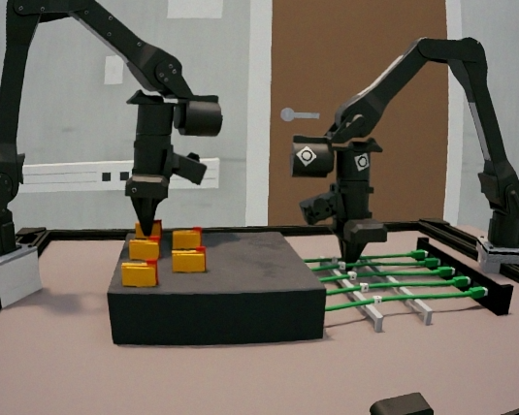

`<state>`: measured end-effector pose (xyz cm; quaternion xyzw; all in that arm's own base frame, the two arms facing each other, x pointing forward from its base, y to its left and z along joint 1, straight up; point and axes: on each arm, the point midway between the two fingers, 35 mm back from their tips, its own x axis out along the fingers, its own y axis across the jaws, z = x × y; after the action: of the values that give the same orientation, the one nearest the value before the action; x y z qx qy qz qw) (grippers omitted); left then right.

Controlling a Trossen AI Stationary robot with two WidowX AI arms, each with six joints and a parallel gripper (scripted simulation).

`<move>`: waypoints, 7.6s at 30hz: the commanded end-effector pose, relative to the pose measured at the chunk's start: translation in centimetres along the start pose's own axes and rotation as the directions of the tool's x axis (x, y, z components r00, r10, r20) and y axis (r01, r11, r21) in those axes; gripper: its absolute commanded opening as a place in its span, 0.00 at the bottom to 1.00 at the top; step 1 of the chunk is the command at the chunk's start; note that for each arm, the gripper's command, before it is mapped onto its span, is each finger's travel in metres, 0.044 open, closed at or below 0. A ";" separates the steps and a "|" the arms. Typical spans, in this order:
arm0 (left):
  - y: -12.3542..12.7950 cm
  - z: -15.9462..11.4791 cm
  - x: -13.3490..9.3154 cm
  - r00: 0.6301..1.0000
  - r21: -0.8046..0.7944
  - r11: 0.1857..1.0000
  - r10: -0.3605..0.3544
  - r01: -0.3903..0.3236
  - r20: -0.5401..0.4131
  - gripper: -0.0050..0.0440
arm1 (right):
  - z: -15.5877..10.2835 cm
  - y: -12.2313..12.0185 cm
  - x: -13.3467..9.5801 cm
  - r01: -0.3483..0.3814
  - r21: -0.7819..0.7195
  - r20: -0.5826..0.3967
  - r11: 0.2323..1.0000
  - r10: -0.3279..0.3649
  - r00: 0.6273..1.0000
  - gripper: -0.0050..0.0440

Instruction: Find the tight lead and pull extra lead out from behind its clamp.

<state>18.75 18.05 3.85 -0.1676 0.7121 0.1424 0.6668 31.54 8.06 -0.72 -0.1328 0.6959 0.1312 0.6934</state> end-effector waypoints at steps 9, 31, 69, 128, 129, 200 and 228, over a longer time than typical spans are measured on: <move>0.1 0.3 -2.2 1.000 0.000 1.000 0.009 -0.009 0.027 0.00 | 0.4 -0.1 -0.6 0.003 0.000 0.022 1.000 -0.003 1.000 0.00; 0.1 0.2 -4.3 1.000 0.000 1.000 0.006 -0.006 0.012 0.00 | 0.4 -0.1 -0.6 0.003 0.000 0.022 1.000 -0.003 1.000 0.00; 0.1 0.3 -2.8 1.000 0.002 1.000 -0.002 0.002 -0.028 0.00 | 0.4 -0.1 -3.0 0.003 0.000 0.022 1.000 -0.003 1.000 0.00; 0.1 0.4 -2.8 0.999 0.005 1.000 -0.001 0.001 -0.050 0.00 | -1.8 0.2 -8.8 -0.013 0.000 -0.099 1.000 0.013 0.995 0.00; 0.1 0.4 -2.8 0.999 0.005 1.000 -0.001 0.001 -0.050 0.00 | -1.8 0.2 -8.8 -0.013 0.000 -0.099 1.000 0.013 0.995 0.00; 0.1 0.6 0.0 0.998 0.004 1.000 0.001 -0.001 -0.068 0.00 | -1.8 0.2 -2.4 -0.010 0.000 -0.084 1.000 0.010 0.996 0.00; 0.0 0.3 -3.3 0.998 -0.001 1.000 0.003 -0.003 -0.070 0.53 | -1.7 0.2 -7.0 -0.010 0.000 -0.080 1.000 0.010 0.997 0.53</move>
<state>18.64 17.89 4.79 -0.1791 0.7472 0.1297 0.6267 28.93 7.39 2.74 -0.1356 0.7429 0.1279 0.6430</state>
